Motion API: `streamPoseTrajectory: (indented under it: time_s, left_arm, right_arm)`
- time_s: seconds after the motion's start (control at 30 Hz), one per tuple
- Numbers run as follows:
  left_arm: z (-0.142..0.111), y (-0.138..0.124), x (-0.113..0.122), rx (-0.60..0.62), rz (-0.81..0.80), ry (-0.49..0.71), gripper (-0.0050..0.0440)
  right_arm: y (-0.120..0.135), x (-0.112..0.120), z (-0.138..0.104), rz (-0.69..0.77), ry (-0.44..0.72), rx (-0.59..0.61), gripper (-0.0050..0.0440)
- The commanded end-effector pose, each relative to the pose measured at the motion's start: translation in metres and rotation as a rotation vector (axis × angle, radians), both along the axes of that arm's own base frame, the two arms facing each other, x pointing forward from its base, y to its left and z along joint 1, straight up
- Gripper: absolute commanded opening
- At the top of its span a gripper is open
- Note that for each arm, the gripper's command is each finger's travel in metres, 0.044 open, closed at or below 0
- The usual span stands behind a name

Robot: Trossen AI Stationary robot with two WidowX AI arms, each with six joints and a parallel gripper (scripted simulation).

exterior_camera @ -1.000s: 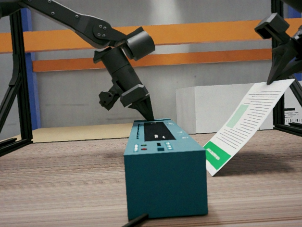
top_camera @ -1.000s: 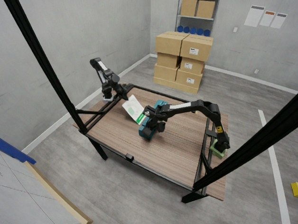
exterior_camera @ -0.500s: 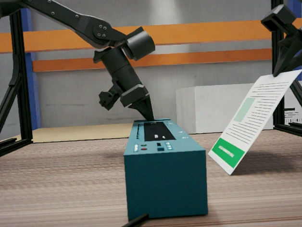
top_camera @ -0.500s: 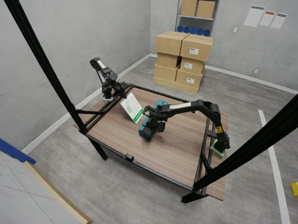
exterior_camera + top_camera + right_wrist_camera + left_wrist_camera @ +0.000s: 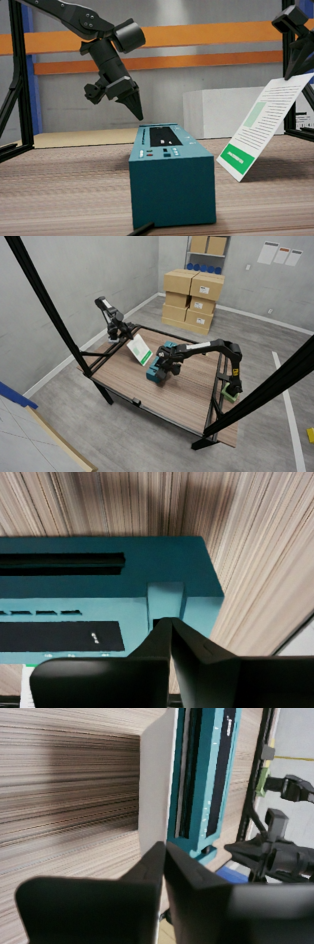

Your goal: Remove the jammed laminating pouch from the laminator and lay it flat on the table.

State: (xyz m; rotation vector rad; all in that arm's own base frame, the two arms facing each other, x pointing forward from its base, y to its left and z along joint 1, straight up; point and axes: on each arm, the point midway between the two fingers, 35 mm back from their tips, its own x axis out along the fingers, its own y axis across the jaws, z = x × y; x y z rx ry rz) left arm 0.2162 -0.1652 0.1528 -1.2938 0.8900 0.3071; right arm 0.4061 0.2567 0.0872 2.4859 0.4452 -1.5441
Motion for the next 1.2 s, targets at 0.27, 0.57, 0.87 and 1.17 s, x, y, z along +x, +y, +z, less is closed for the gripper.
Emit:
streamPoseTrajectory:
  time_s: [0.27,0.57,0.87,1.17]
  left_arm:
    - [0.006,-0.001,0.001,-0.012,0.0,-0.012,-0.005]
    - [0.006,-0.001,0.001,-0.012,0.0,-0.012,-0.005]
    - [-0.002,-0.001,0.0,-0.013,0.0,-0.012,-0.005]
    - [-0.037,0.002,-0.006,-0.016,0.001,-0.014,-0.005]
  right_arm:
    - [-0.016,-0.048,0.049,0.003,-0.014,0.011,-0.005]
    - [-0.026,-0.072,0.062,0.001,-0.003,0.005,-0.005]
    - [-0.024,-0.068,0.065,0.004,-0.013,0.012,-0.005]
    - [-0.024,-0.068,0.065,0.004,-0.013,0.012,-0.005]
